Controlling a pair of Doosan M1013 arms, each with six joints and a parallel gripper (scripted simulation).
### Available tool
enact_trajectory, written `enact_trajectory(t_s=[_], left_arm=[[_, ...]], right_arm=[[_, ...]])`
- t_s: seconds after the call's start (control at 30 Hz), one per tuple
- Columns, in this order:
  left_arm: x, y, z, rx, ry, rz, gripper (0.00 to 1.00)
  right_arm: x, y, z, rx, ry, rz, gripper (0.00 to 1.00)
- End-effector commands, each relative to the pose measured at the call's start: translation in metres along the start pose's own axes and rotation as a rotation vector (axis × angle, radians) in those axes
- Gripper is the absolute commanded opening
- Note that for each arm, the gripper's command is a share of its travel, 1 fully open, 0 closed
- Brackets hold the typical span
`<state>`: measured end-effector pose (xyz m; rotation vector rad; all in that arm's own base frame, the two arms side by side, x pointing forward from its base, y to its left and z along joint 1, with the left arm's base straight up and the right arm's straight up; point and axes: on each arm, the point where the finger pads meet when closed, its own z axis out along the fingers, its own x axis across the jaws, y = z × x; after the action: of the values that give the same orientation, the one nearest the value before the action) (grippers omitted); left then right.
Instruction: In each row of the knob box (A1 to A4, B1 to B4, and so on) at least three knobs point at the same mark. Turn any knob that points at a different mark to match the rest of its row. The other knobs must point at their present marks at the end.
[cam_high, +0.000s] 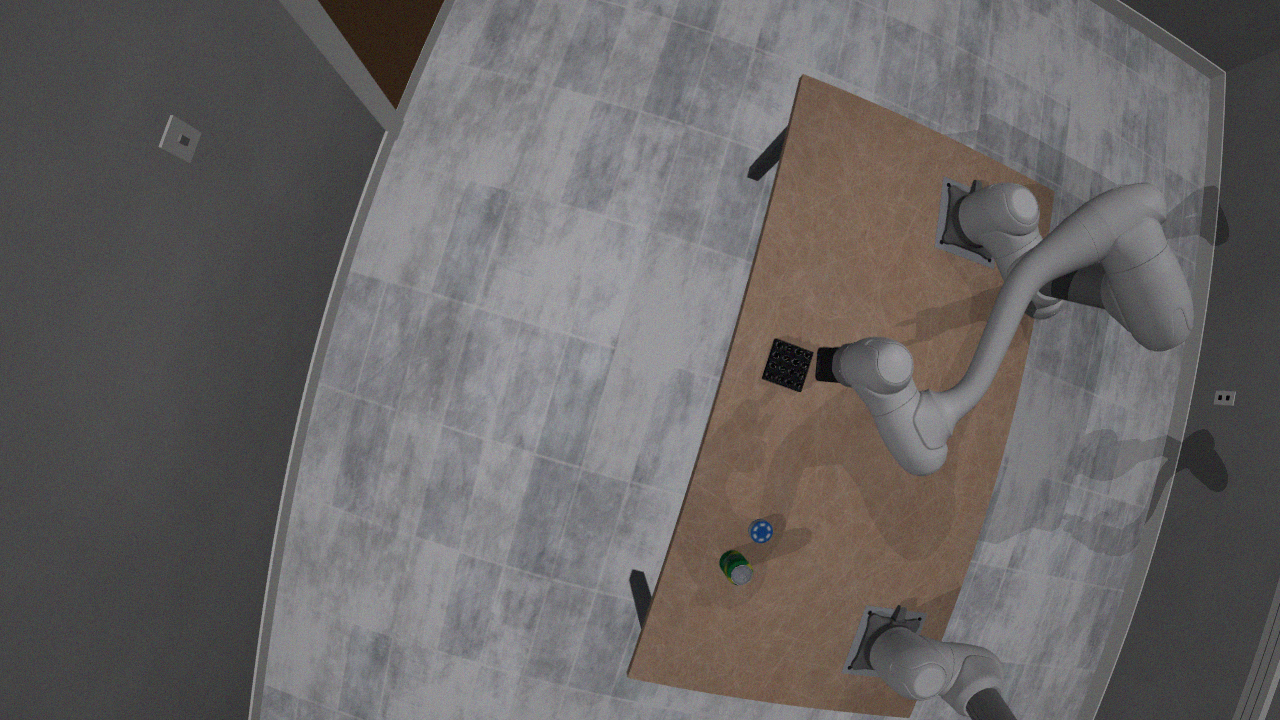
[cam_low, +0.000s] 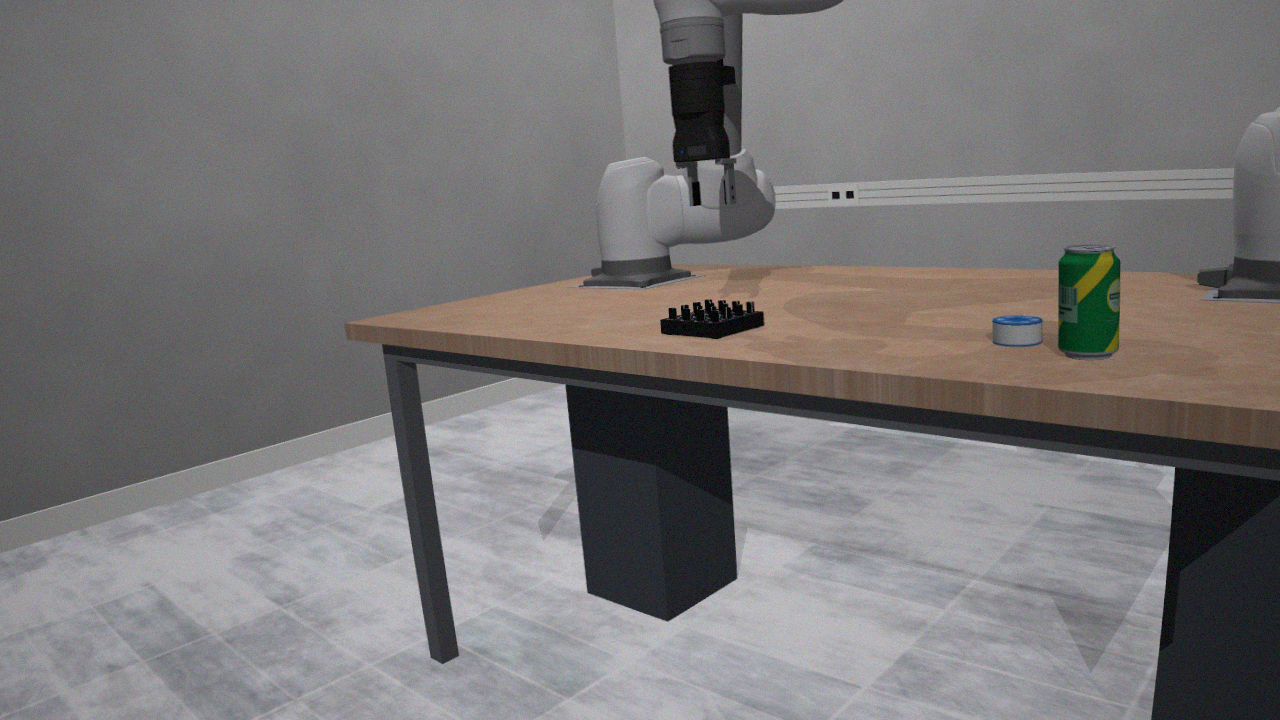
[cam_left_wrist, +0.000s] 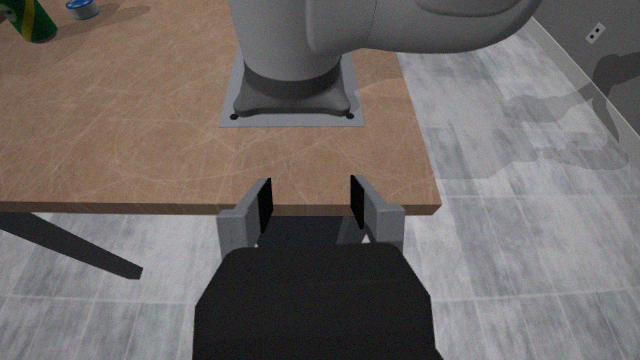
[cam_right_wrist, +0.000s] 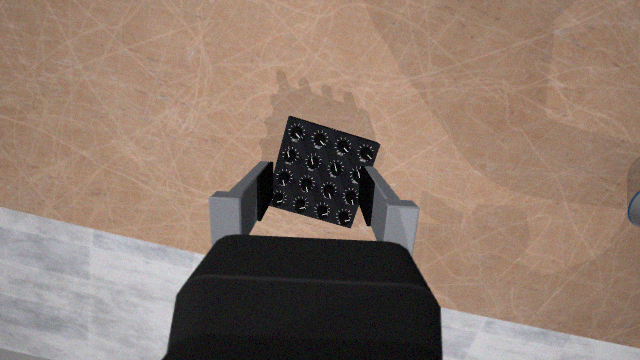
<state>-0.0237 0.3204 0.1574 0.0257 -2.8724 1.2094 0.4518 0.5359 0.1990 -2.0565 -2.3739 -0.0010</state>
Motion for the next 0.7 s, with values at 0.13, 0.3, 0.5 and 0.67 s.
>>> enact_trajectory(t_s=[0.13,0.3,0.5,0.67], left_arm=[[0.002,0.001,-0.003,-0.012,0.000,-0.011,1.00],[0.002,0.001,-0.003,-0.012,0.000,-0.011,1.00],[0.002,0.001,-0.003,-0.012,0.000,-0.011,1.00],[0.002,0.001,-0.003,-0.012,0.000,-0.011,1.00]], right_arm=[[-0.011,-0.010,-0.002,-0.004,0.001,-0.006,1.00],[-0.036,-0.029,-0.001,-0.004,0.001,-0.005,1.00],[-0.070,-0.058,-0.001,-0.004,0.001,-0.005,1.00],[-0.083,-0.069,-0.001,-0.004,0.001,-0.005,1.00]])
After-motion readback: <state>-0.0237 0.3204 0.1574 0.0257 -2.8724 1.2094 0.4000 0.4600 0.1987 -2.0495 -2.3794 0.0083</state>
